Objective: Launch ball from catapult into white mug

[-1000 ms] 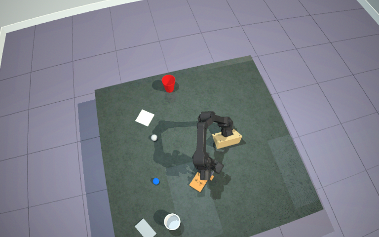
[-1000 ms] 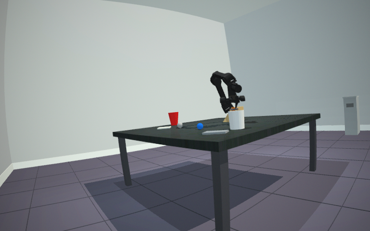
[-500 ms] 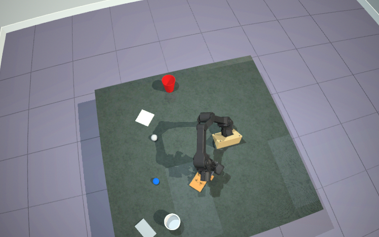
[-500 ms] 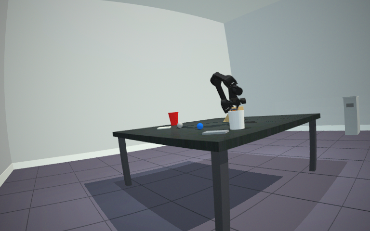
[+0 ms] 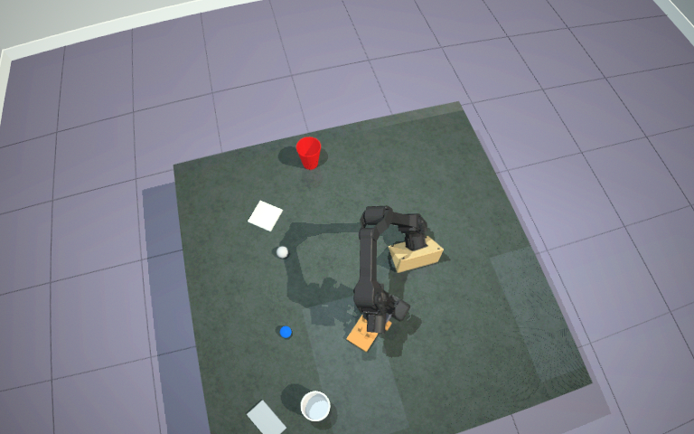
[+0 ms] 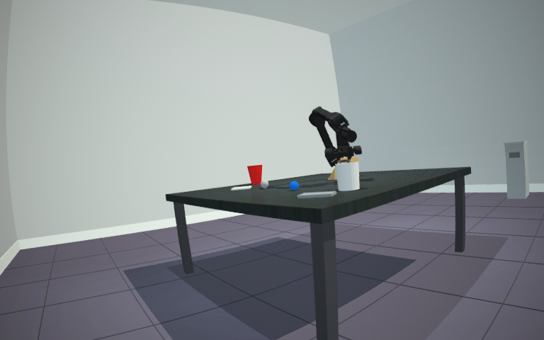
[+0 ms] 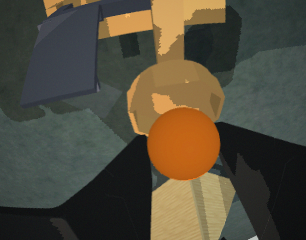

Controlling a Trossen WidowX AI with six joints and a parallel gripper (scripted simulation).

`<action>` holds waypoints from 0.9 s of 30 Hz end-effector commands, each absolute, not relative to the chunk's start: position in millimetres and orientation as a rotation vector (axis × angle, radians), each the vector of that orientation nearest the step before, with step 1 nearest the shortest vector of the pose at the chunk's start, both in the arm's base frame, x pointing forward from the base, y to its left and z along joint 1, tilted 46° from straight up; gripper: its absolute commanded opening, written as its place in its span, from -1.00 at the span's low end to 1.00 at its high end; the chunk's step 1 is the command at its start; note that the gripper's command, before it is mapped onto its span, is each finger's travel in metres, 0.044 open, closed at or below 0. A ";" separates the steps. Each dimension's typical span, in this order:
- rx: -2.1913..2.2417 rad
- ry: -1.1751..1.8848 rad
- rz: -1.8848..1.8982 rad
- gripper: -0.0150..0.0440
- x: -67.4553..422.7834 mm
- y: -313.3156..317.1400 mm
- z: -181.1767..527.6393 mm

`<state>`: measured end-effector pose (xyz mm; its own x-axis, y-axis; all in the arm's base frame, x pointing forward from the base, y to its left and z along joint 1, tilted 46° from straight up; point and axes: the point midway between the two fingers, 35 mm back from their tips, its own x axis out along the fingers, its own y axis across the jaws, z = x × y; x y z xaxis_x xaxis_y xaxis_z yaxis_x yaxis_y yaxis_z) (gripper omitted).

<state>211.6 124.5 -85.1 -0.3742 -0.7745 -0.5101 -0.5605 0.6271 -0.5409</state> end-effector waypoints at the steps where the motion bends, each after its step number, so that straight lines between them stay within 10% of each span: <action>1: -1.042 2.085 -0.358 -0.05 211.6 124.7 -84.7; 13: -0.976 1.951 -0.198 1.00 218.6 182.0 -23.8; 27: -0.937 1.709 0.090 1.00 281.2 228.5 -59.3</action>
<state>263.3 214.9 -54.8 -0.1182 -0.5819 -0.8046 -0.6047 0.6849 -0.4065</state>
